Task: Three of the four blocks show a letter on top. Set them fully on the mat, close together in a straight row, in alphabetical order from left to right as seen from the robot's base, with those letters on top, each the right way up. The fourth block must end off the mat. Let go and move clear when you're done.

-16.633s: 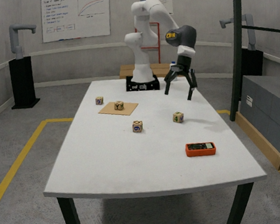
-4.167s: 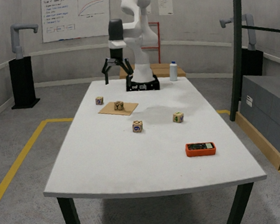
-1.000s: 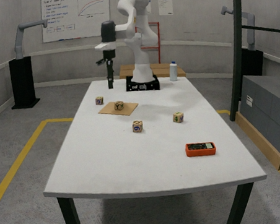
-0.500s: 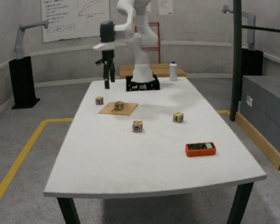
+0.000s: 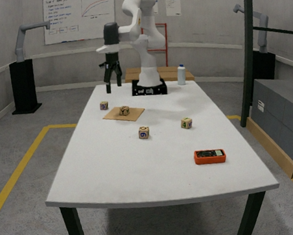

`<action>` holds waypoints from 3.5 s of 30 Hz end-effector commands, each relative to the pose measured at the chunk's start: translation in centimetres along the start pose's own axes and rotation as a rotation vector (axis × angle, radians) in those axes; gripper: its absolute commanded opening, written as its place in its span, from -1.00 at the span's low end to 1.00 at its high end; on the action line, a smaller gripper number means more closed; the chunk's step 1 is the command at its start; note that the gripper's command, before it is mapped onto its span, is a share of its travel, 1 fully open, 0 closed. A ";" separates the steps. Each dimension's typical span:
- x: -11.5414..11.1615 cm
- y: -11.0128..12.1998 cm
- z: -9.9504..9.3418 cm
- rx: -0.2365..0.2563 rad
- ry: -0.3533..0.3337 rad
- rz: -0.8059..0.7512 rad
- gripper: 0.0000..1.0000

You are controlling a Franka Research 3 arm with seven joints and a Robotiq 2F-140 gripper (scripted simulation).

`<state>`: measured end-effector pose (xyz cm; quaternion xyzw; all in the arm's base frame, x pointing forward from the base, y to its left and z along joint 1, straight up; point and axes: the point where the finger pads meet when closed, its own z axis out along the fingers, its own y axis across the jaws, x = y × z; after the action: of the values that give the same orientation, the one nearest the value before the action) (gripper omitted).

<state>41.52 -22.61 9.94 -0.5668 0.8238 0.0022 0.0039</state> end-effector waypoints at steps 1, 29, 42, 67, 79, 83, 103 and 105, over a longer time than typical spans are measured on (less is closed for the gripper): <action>0.2 -0.1 -0.1 0.008 0.008 0.139 1.00; 1.7 0.4 0.1 0.010 0.006 0.520 1.00; 2.3 0.7 0.2 0.011 0.005 0.695 1.00; 3.6 1.2 0.4 0.012 0.004 1.032 1.00; 4.3 1.4 0.5 0.013 0.003 1.200 1.00; 4.4 1.5 0.5 0.013 0.003 1.226 1.00; 5.5 2.0 0.7 0.014 0.001 1.526 1.00; 5.6 2.0 0.7 0.014 0.001 1.554 1.00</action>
<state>37.59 -26.92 9.03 0.1118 0.9937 0.0057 0.0034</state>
